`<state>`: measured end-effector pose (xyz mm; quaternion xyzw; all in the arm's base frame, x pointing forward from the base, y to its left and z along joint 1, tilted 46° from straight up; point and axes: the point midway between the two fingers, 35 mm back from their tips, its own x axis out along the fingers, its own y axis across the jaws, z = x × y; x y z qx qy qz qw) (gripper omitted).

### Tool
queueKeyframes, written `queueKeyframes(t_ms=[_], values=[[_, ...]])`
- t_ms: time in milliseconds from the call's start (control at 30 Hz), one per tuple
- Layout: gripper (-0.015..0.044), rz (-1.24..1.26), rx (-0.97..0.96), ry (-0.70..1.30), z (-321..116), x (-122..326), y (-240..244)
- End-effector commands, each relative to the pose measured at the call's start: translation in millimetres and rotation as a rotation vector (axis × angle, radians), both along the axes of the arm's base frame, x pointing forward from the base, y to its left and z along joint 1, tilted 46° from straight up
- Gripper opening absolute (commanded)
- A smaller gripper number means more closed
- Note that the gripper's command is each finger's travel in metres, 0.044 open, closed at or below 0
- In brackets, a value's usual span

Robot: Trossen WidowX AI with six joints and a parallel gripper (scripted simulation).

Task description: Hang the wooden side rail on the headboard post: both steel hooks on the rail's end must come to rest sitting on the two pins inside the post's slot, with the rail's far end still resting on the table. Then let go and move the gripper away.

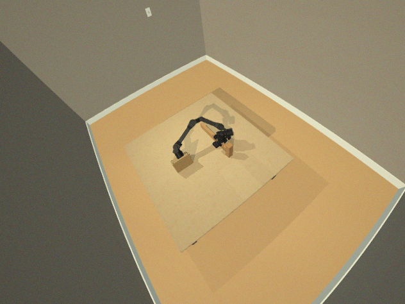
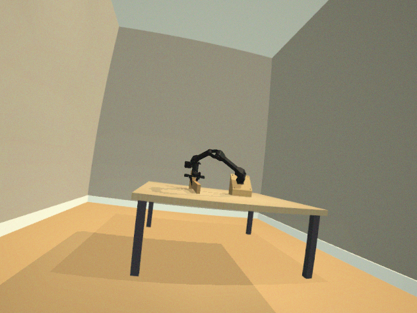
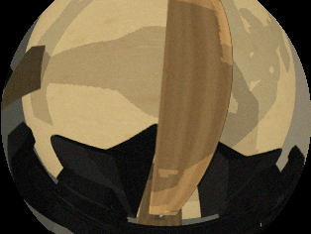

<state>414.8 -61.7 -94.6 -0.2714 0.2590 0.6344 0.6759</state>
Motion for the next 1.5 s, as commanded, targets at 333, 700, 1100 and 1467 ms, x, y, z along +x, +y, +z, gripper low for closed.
queueKeyframes(t_ms=[333, 700, 1100, 1467], values=[[0.0000, -0.007, -0.005, -0.010, -0.2, 2.0, -6.3], [0.0000, -0.007, -0.005, -0.010, -0.4, 0.9, -7.9], [0.0000, -0.007, -0.005, -0.010, -2.3, 0.8, -7.9], [0.0000, -0.007, -0.005, -0.010, -2.6, 1.7, -8.8]])
